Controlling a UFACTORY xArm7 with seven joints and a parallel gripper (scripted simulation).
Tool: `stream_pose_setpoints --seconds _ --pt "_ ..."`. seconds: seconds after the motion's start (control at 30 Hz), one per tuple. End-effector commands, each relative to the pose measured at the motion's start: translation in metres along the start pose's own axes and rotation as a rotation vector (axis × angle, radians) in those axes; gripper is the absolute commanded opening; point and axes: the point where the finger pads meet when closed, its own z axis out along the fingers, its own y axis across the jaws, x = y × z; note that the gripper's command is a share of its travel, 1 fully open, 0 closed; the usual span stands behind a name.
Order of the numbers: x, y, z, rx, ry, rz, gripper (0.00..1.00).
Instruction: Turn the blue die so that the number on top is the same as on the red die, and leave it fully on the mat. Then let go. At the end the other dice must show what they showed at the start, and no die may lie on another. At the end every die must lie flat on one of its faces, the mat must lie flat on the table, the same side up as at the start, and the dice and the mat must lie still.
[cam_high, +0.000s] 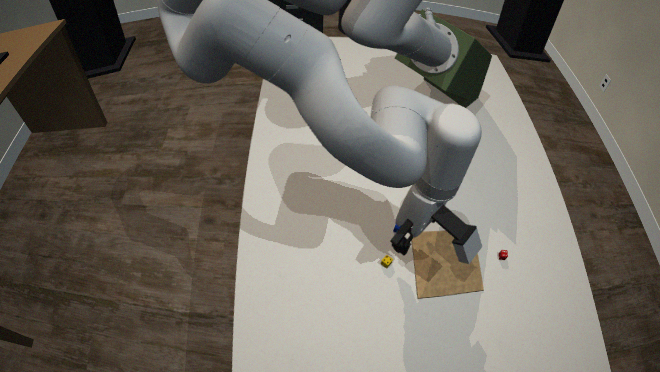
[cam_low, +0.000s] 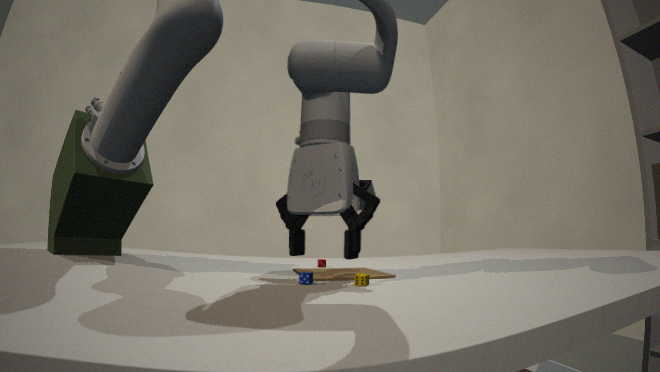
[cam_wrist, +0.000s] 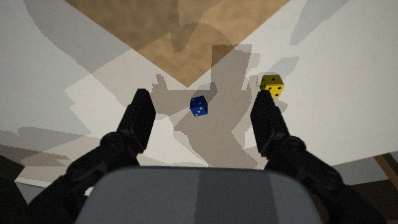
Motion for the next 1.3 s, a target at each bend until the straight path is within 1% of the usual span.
stream_pose_setpoints --seconds 0.0,0.57,0.7,0.83,0.9,1.07,1.27 --pt "0.001 0.000 -0.001 -0.001 0.002 -0.001 1.00" --pt "0.002 -0.001 -0.001 -0.001 0.002 -0.001 1.00" --pt "0.009 -0.004 -0.001 -0.001 0.002 -0.001 1.00" --pt "0.022 -0.011 -0.001 -0.001 0.002 -0.001 1.00" --pt "0.022 -0.011 -0.001 -0.001 0.002 -0.001 1.00" --pt "0.049 -0.024 -0.001 -0.001 0.002 -0.001 1.00" --pt "0.093 -0.046 -0.001 -0.001 0.002 -0.001 1.00"
